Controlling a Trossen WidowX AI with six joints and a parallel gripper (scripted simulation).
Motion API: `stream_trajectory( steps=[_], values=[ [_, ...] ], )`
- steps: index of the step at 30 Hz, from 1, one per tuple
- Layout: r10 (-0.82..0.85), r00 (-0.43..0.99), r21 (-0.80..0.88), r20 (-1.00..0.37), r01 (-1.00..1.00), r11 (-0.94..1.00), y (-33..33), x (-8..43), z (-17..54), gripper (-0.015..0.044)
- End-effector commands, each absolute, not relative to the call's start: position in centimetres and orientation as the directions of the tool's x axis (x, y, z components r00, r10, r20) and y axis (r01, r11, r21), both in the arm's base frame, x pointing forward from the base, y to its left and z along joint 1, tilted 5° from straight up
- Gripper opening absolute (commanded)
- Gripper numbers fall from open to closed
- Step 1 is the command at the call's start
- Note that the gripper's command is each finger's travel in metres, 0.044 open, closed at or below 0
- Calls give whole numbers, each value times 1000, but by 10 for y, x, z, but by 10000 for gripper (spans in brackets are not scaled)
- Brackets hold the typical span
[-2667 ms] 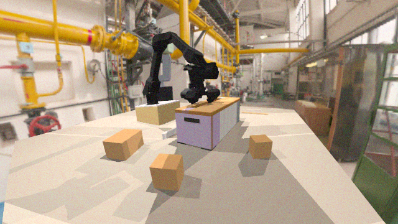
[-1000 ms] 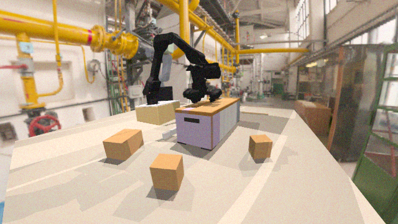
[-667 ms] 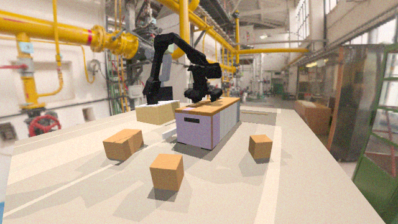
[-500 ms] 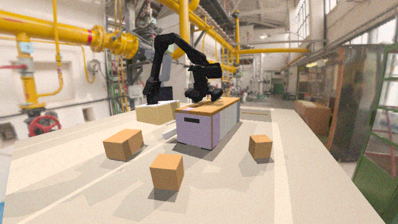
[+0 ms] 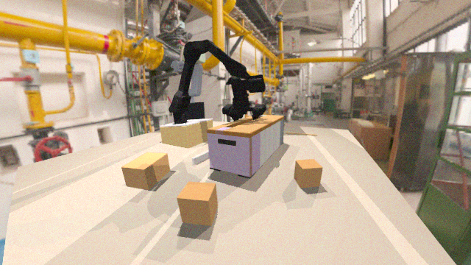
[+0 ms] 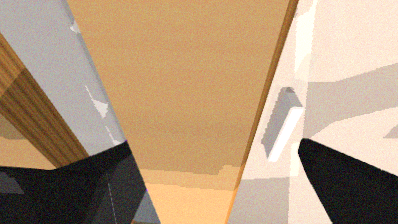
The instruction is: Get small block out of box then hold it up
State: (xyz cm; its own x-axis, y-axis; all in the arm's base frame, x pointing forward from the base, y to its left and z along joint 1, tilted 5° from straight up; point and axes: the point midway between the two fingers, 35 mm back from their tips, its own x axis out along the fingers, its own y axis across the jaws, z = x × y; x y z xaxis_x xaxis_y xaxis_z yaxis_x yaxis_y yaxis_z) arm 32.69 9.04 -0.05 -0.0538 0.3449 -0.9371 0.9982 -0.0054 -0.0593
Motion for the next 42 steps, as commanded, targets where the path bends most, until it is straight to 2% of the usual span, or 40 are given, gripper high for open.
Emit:
stream_trajectory(
  steps=[1, 18, 26, 37, 41, 42],
  values=[
    [349, -52, -57, -936, 998, -5, 101, 328, 0, 400],
    [352, -52, -57, -935, 998, -5, 135, 328, 1, 400],
    [350, -58, -63, -935, 998, -2, 131, 329, 61, 400],
    [351, -46, -51, -935, 999, -5, 132, 331, 60, 400],
    [351, 61, 103, -934, 989, 103, 148, 348, 78, 295],
    [347, 66, 126, -936, 980, 153, 149, 348, 78, 285]
  ],
)
